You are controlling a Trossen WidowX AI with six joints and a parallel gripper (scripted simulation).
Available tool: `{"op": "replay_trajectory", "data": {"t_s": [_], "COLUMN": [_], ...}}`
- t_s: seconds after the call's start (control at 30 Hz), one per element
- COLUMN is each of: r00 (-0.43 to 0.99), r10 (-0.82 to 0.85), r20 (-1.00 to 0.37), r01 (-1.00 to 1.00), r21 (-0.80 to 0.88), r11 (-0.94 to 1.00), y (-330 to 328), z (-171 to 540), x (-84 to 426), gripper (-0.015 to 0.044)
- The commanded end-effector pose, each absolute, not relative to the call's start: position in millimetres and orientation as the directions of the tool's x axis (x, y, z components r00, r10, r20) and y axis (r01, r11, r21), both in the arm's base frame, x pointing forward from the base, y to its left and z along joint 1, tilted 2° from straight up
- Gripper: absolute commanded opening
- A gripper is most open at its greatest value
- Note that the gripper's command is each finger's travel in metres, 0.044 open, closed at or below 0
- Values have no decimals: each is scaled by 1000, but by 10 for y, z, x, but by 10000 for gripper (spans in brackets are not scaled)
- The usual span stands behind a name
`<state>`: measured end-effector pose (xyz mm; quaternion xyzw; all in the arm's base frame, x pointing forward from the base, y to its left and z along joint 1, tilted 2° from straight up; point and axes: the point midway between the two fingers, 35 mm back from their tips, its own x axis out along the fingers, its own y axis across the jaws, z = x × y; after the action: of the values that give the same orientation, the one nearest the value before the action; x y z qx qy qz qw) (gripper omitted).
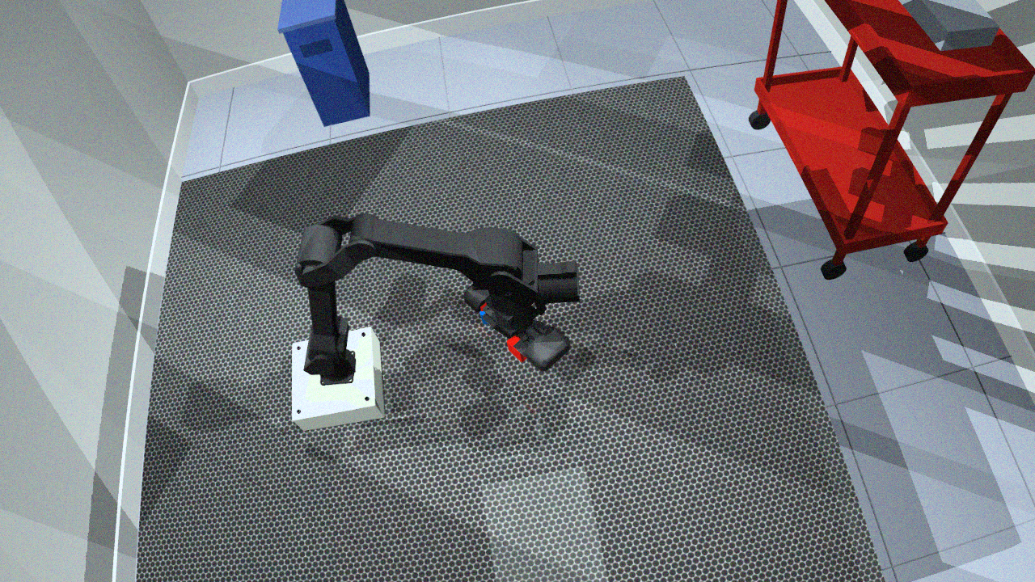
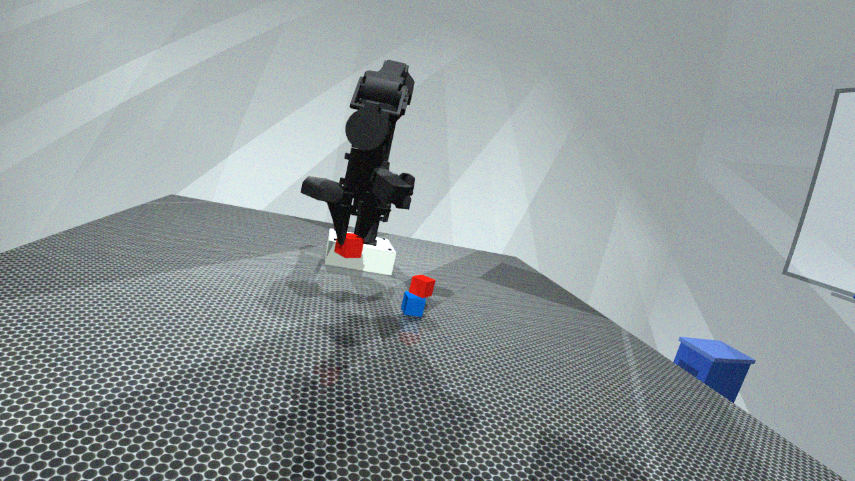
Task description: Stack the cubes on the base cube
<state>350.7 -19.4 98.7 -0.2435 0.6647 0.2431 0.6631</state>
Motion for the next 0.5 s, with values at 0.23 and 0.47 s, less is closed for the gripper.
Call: {"op": "replay_trajectory", "data": {"t_s": [0.23,0.47], "r00": [-1,-2], "r10": [4,6], "r20": [-1000,-1000], "r01": [-385,-205], "r21": [4,6], "r11": [923,979], "y": [119,304], "z": [975,966], "x": [3426,3372], "gripper": [105,105]}}
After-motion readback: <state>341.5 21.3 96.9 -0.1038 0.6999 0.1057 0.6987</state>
